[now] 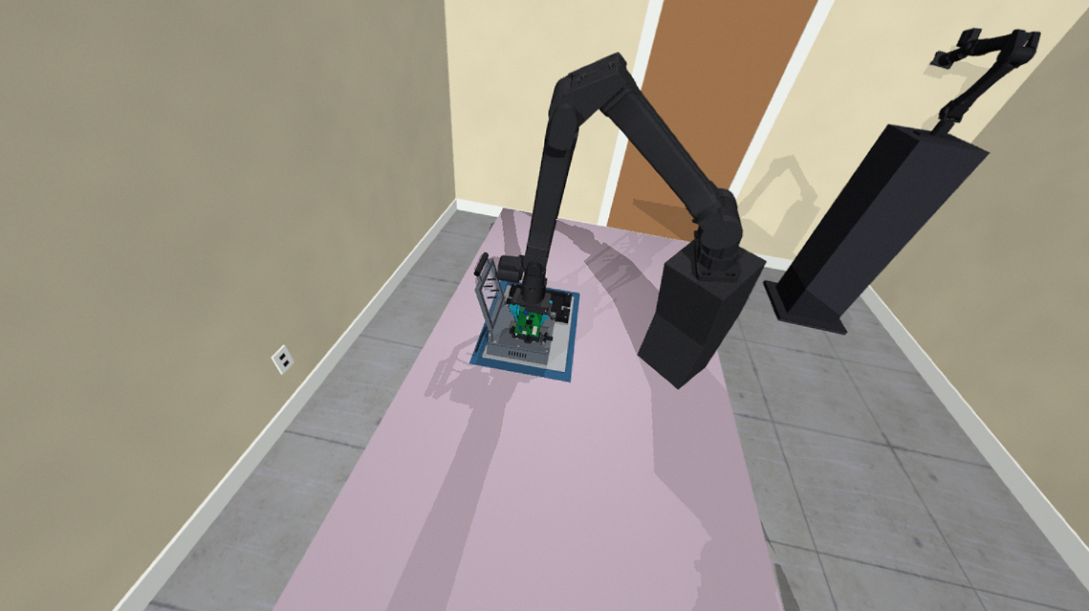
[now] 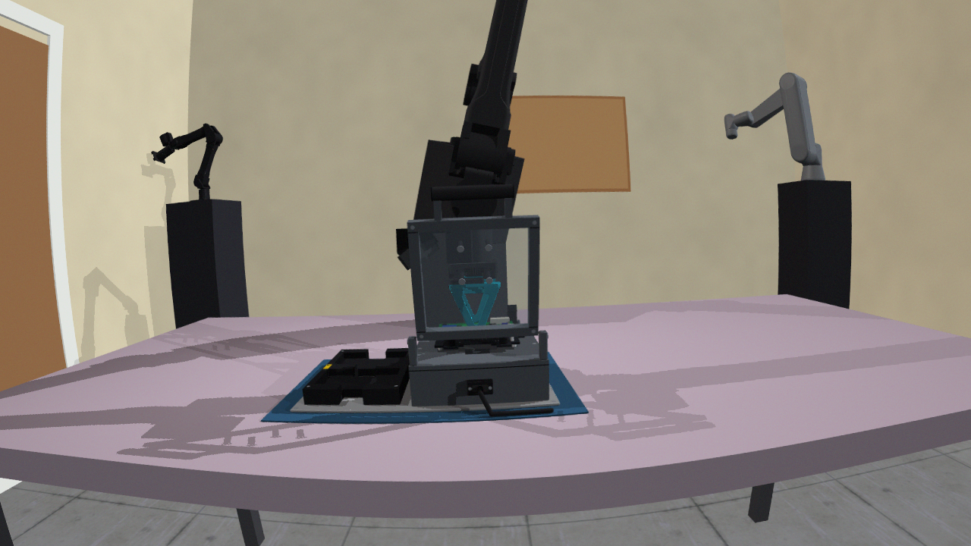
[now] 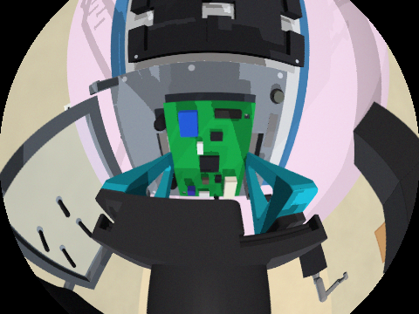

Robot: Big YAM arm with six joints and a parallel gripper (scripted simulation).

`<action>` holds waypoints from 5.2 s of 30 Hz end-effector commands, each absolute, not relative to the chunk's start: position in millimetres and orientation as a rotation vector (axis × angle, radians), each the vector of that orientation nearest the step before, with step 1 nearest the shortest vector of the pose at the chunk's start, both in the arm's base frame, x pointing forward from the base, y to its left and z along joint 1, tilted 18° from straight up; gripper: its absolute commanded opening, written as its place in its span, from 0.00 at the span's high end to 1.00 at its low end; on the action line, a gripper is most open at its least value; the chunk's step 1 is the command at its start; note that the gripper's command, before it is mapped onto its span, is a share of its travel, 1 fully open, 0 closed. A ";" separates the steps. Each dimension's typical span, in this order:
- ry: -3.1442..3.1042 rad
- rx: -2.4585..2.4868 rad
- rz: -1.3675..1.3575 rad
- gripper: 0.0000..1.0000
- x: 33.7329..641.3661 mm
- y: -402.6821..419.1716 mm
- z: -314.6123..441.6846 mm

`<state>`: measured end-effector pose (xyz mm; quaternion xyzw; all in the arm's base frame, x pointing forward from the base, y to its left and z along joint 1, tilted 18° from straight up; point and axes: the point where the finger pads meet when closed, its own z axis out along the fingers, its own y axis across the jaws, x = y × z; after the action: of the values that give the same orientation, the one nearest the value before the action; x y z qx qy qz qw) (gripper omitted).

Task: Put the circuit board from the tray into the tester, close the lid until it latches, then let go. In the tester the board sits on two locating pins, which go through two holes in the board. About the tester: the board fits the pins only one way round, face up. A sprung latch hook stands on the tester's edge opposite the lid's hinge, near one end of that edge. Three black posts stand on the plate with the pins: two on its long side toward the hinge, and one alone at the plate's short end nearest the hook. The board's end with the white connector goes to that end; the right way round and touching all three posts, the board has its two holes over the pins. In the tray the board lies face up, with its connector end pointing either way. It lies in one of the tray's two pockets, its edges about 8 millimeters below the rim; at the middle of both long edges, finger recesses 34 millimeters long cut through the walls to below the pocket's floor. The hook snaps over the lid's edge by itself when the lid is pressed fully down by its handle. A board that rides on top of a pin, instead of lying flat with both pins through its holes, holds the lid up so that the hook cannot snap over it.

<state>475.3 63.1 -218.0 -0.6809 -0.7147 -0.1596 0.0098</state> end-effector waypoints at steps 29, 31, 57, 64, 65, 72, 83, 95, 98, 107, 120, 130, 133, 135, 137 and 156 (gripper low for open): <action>-2.245 -2.126 -0.515 0.28 484.5 68.3 -207.5; -2.245 -2.126 -0.515 0.28 484.5 68.3 -207.5; -2.238 -2.125 -0.503 0.28 481.5 69.4 -218.4; -2.238 -2.126 -0.505 0.28 481.7 69.8 -221.3; -2.238 -2.127 -0.507 0.28 482.0 69.8 -221.0; -2.242 -2.129 -0.518 0.28 484.6 69.7 -217.4; -2.245 -2.131 -0.527 0.28 486.5 69.5 -214.5; -2.245 -2.131 -0.526 0.28 487.0 69.7 -215.4; -2.244 -2.130 -0.525 0.28 486.8 69.8 -216.2; -2.244 -2.130 -0.523 0.28 486.5 69.9 -216.9; -2.241 -2.128 -0.516 0.28 485.0 70.1 -219.8; -2.240 -2.127 -0.512 0.28 484.0 70.2 -221.1; -2.240 -2.127 -0.510 0.28 483.7 70.2 -221.9; -2.239 -2.127 -0.510 0.28 483.7 70.2 -222.2; -2.239 -2.127 -0.510 0.28 483.7 70.2 -222.2; -2.246 -2.129 -0.525 0.28 488.4 70.1 -216.2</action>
<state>476.0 64.2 -222.0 -0.6810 -0.7149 -0.1582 0.0112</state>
